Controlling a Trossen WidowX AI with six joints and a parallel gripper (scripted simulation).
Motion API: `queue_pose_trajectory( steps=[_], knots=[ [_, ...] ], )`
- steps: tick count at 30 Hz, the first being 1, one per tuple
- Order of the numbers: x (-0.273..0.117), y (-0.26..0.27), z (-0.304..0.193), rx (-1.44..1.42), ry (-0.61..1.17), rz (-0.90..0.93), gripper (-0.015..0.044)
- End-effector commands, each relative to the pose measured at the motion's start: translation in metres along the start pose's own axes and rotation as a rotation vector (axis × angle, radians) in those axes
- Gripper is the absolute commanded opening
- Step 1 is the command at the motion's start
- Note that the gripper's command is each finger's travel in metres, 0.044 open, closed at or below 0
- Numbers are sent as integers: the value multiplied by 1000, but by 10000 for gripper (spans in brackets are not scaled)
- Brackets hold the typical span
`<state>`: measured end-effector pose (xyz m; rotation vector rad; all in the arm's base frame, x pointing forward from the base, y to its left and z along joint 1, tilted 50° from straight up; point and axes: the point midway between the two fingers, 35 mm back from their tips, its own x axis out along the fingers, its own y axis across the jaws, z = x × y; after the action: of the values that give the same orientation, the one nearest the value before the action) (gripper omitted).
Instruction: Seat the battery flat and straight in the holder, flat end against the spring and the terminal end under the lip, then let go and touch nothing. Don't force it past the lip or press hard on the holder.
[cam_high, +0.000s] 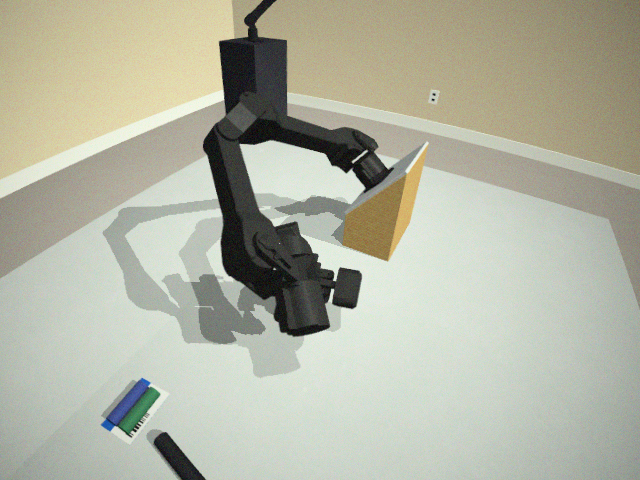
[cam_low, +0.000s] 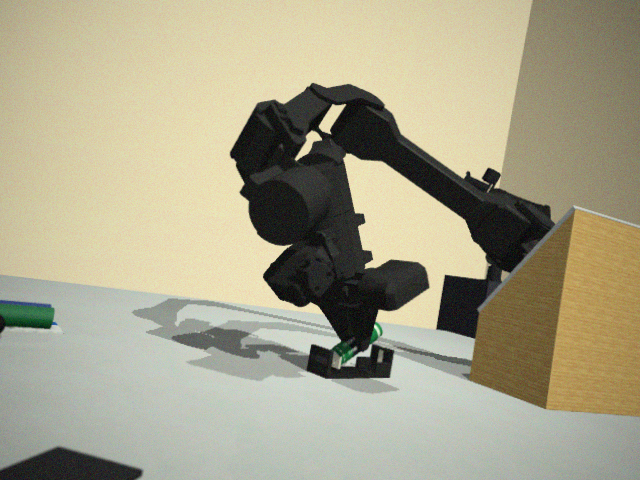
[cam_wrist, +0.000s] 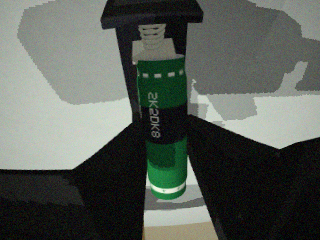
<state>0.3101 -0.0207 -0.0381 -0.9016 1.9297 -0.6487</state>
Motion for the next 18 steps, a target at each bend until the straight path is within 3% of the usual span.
queue_pose_trajectory(
  steps=[1, 18],
  knots=[
    [0, 3, 4, 4, 5, 3, 60],
    [-4, 3, 12, 4, 6, 3, 60]
  ],
)
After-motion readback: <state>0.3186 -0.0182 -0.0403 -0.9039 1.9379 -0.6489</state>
